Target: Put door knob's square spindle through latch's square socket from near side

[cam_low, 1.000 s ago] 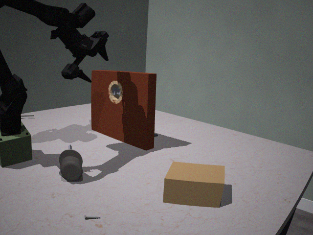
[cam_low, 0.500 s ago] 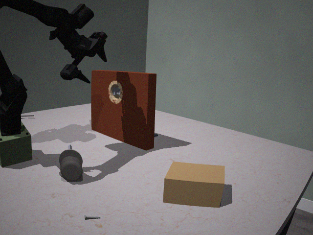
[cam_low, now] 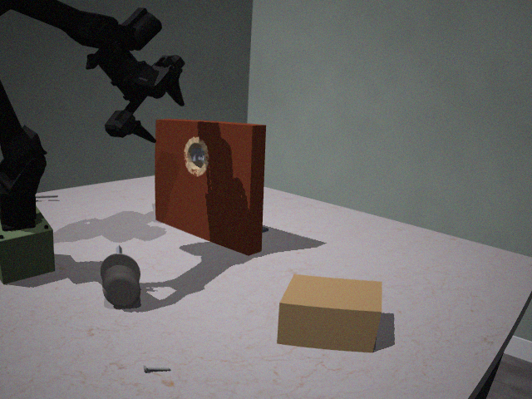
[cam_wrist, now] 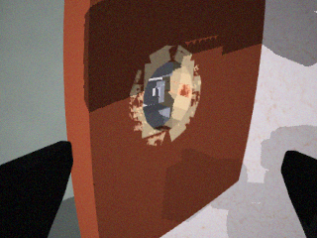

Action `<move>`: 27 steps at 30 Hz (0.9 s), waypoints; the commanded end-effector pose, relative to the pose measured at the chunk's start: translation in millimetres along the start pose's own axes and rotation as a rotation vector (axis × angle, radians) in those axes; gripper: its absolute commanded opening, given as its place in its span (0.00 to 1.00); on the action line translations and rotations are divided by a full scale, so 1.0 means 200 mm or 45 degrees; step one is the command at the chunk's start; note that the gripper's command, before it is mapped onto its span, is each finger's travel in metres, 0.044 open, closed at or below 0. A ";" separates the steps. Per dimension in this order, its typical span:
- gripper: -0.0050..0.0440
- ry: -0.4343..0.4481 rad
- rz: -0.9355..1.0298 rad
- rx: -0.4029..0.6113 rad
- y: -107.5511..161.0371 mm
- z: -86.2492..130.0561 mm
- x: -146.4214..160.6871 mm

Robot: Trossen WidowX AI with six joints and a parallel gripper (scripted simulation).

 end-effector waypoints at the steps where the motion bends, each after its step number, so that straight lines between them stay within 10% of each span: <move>1: 1.00 0.003 0.004 0.003 0.00 -0.02 0.00; 27: 1.00 0.003 0.004 0.003 0.00 -0.07 -0.01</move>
Point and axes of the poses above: the point midway between the two fingers, 35 mm back from their tips, its own z axis back along the fingers, its own x axis across the jaws, y = z × x, the point moved 3 cm from there along z, back along the fingers, and after that the axes turned 13 degrees about -z, right-handed, at the moved point
